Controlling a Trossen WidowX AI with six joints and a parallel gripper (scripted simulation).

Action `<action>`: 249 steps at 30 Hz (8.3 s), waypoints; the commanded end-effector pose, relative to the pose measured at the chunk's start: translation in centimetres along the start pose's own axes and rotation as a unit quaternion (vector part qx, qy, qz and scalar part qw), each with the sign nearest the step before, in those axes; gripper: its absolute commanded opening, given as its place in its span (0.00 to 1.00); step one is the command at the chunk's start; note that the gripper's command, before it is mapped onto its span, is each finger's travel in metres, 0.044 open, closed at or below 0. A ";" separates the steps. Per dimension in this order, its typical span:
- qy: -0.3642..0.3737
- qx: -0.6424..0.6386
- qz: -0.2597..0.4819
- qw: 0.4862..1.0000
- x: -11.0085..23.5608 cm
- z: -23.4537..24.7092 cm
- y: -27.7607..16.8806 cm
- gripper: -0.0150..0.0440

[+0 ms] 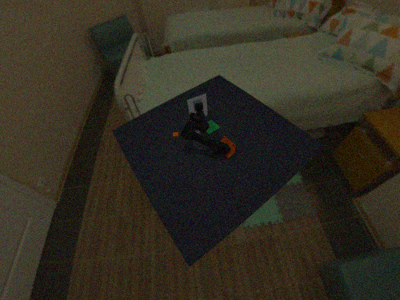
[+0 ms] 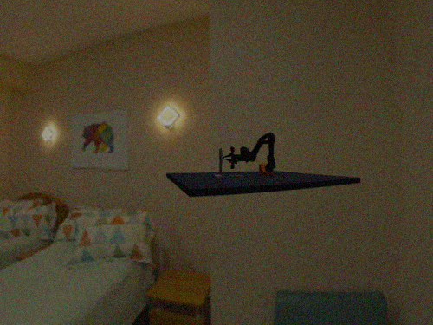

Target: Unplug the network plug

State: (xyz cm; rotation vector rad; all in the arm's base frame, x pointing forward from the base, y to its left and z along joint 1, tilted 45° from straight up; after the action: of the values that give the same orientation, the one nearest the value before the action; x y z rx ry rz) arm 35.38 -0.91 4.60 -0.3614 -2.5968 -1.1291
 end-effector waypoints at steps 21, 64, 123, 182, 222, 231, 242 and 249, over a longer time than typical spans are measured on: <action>0.000 -0.002 0.001 1.000 1.1 0.0 -0.3 0.25; 0.001 -0.002 0.002 1.000 3.4 -0.1 -1.4 0.25; 0.003 -0.003 0.005 1.000 6.1 -1.1 -2.6 0.25; 0.341 0.088 0.016 0.936 6.0 -1.7 -7.1 0.25; 0.466 0.049 -0.052 0.882 6.3 2.3 -8.8 0.25; 0.466 0.049 -0.051 0.882 6.3 3.5 -8.8 0.25; 0.465 0.048 -0.051 0.882 6.5 5.0 -8.9 0.25; 0.465 0.048 -0.052 0.882 6.6 5.5 -8.9 0.25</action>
State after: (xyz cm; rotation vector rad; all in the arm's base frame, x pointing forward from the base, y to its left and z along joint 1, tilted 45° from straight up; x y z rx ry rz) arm 25.57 -2.18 -2.34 0.3062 -1.8045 -0.8734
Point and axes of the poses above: the point midway between the two fingers, 35 mm back from their tips, its own x axis back along the fingers, its own z axis across the jaws, y = z × x, the point moved 6 cm from there along x, back along the fingers, and after that the axes turned 5 degrees about -x, right-handed, at the moved point
